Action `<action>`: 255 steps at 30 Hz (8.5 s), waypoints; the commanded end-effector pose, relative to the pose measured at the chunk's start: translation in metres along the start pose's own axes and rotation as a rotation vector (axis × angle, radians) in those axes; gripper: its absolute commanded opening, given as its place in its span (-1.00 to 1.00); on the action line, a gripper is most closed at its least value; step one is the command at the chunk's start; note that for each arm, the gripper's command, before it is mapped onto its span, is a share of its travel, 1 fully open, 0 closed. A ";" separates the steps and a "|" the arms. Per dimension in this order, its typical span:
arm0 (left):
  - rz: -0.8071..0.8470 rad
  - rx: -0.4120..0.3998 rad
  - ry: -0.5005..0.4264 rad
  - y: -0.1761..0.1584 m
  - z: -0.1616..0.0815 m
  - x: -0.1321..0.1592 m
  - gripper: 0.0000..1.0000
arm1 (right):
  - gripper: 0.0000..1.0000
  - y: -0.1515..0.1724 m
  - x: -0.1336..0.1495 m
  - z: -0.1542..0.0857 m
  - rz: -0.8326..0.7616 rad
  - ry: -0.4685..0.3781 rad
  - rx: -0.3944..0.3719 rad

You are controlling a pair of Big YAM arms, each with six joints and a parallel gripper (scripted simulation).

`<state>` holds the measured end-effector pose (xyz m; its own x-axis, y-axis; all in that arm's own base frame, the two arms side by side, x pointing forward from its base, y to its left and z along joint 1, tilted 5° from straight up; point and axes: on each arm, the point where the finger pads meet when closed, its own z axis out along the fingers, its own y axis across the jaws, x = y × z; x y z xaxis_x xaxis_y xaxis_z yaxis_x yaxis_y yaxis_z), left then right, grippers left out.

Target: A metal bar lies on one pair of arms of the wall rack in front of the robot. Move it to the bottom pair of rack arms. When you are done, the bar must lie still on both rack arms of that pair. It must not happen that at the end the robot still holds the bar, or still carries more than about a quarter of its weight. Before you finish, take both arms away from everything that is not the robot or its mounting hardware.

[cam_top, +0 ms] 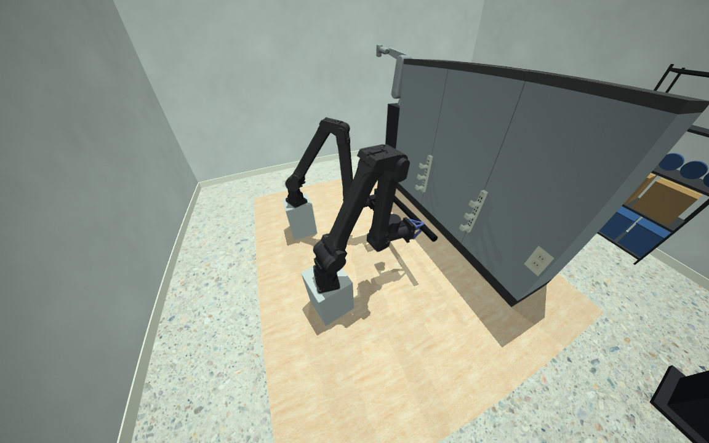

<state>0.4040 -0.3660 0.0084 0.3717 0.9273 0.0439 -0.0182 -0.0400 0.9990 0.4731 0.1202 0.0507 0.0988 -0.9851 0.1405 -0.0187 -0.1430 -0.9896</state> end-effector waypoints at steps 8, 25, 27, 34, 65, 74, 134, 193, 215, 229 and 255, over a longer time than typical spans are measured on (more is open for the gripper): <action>0.023 -0.053 0.021 0.007 -0.001 0.013 -1.00 | -1.00 0.056 -0.001 0.021 0.060 0.024 0.097; 0.023 -0.053 0.021 0.007 -0.005 0.017 -1.00 | -1.00 0.056 -0.002 0.022 0.060 0.024 0.097; 0.023 -0.053 0.021 0.007 -0.006 0.017 -1.00 | -1.00 0.056 -0.002 0.022 0.060 0.024 0.097; 0.023 -0.053 0.021 0.006 -0.008 0.019 -1.00 | -1.00 0.056 -0.002 0.023 0.060 0.024 0.097; 0.023 -0.053 0.021 0.006 -0.017 0.026 -1.00 | -1.00 0.055 -0.004 0.025 0.060 0.024 0.097; 0.023 -0.053 0.021 0.006 -0.020 0.028 -1.00 | -1.00 0.055 -0.005 0.025 0.060 0.024 0.097; 0.023 -0.053 0.021 0.012 0.048 0.026 -1.00 | -1.00 0.058 -0.002 0.059 0.060 0.024 0.097; 0.023 -0.053 0.021 0.058 0.141 0.005 -1.00 | -1.00 0.031 0.018 0.146 0.060 0.024 0.097; 0.023 -0.053 0.021 0.074 0.173 0.006 -1.00 | -1.00 0.009 0.018 0.179 0.060 0.024 0.097; 0.023 -0.053 0.021 0.078 0.182 0.008 -1.00 | -1.00 -0.003 0.018 0.183 0.060 0.024 0.097; 0.023 -0.053 0.021 0.049 0.185 0.009 -1.00 | -1.00 -0.017 0.016 0.197 0.060 0.024 0.097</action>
<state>0.5486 -0.4238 0.0151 0.3842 0.9142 0.1287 -0.0067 -0.1367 0.9906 0.6517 0.1333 0.0223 0.1096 -0.9921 0.0609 0.0075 -0.0604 -0.9981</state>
